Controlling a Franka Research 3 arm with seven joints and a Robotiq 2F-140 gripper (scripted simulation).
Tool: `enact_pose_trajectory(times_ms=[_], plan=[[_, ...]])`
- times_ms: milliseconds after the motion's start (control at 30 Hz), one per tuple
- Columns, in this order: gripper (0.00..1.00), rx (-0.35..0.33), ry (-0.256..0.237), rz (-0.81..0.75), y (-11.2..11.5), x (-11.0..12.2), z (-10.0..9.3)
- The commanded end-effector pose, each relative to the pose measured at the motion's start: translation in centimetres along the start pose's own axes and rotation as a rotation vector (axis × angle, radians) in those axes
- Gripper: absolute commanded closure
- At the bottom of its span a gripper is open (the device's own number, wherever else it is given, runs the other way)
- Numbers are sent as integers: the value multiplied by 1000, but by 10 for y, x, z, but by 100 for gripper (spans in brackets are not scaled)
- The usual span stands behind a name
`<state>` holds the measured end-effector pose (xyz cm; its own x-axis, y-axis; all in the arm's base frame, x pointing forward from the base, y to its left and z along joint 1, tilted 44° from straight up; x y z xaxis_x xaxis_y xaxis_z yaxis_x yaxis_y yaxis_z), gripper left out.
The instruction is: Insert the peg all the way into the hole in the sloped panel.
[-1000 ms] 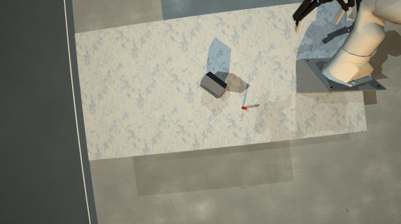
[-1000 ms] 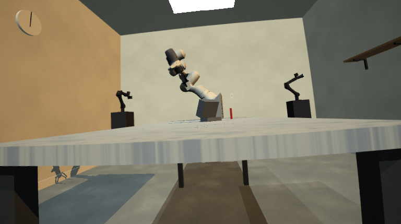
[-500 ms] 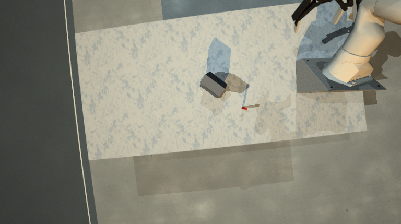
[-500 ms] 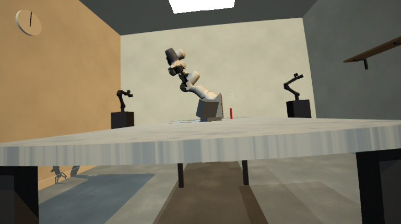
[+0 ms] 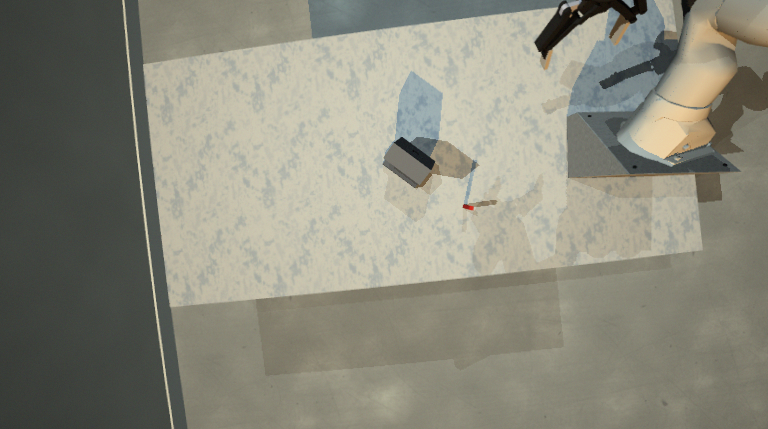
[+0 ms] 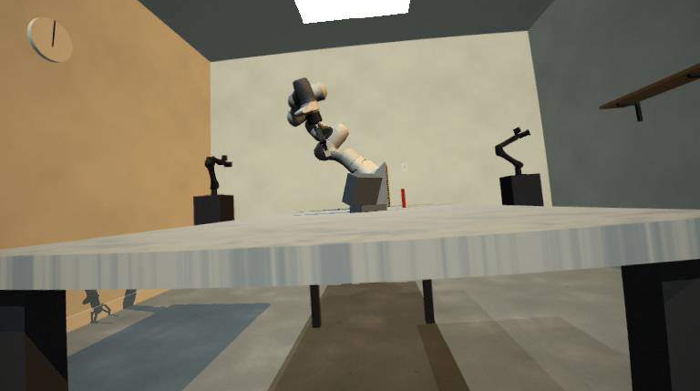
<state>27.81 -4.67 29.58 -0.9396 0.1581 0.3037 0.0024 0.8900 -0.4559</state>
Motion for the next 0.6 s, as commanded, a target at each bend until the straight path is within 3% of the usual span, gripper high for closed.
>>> enact_pose_trajectory(times_ms=[0, 567], plan=[[0, 35, -14, -58, 2, -17, -3], [0, 162, -21, -263, 32, -89, 0]])
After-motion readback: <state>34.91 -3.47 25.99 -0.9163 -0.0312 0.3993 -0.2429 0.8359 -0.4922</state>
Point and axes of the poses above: the point where the finger pads meet when closed, its own z axis out along the fingers, its own x axis across the jaws, y = z × x, the point moved 8 cm from there along -z, back along the fingers, and after that the axes turned 5 degrees about z, right-handed, at the moved point
